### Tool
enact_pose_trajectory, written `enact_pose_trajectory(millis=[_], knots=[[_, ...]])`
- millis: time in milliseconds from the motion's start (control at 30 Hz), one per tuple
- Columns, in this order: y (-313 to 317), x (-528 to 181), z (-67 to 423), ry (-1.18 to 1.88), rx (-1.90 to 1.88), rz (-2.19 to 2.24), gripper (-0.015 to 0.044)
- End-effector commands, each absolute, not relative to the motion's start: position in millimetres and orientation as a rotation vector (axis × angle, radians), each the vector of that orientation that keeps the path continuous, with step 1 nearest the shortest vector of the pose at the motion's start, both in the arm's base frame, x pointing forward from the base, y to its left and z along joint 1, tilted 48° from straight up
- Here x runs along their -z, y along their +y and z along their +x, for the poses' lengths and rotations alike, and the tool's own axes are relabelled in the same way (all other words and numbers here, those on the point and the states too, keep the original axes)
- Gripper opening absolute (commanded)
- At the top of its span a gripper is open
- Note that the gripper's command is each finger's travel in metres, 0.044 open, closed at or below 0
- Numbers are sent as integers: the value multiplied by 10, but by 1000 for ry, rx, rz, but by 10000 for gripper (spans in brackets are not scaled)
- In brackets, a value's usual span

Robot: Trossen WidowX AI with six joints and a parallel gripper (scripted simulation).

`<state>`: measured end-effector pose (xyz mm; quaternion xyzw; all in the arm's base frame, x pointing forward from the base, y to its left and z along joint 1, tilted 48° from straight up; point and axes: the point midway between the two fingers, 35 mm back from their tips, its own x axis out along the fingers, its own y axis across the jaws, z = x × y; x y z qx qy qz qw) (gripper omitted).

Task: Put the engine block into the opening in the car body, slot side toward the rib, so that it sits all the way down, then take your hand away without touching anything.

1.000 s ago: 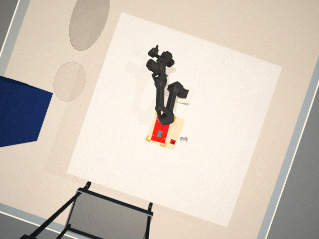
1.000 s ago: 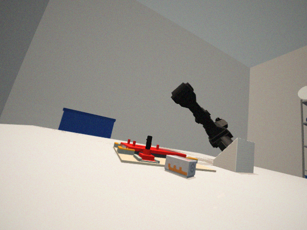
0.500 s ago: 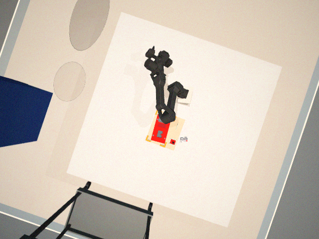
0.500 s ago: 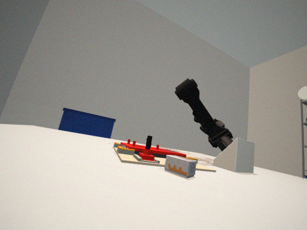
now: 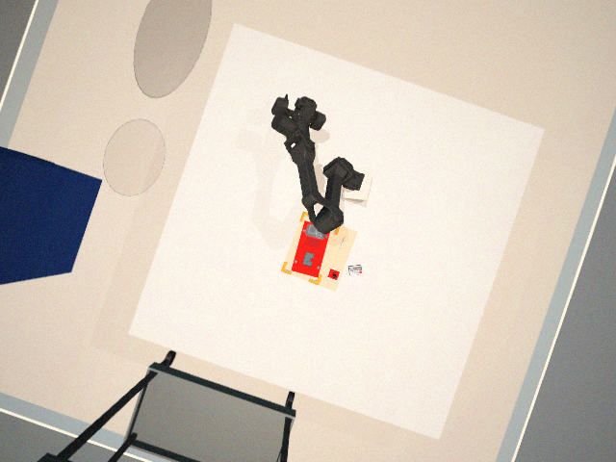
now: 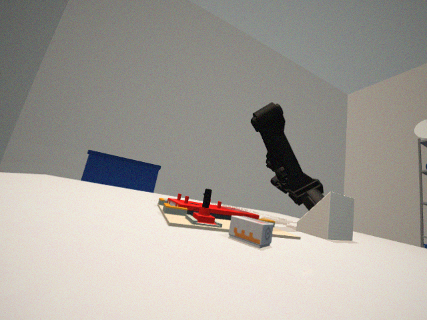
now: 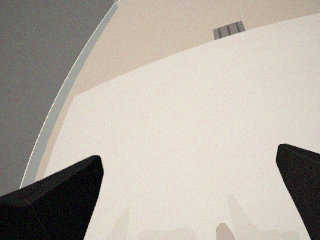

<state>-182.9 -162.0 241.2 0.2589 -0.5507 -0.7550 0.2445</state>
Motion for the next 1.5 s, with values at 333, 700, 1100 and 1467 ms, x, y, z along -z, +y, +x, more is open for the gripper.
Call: enact_pose_trajectory(millis=[333,700,1100,1467], knots=[[-1893,-2568,-1642,-1290,2043,740,440],[-2109,-2669,-1454,-1118,2010,757,440],[-2341,-2782,-1204,-925,1959,758,440],[-2530,-2879,-947,-757,1899,744,440]])
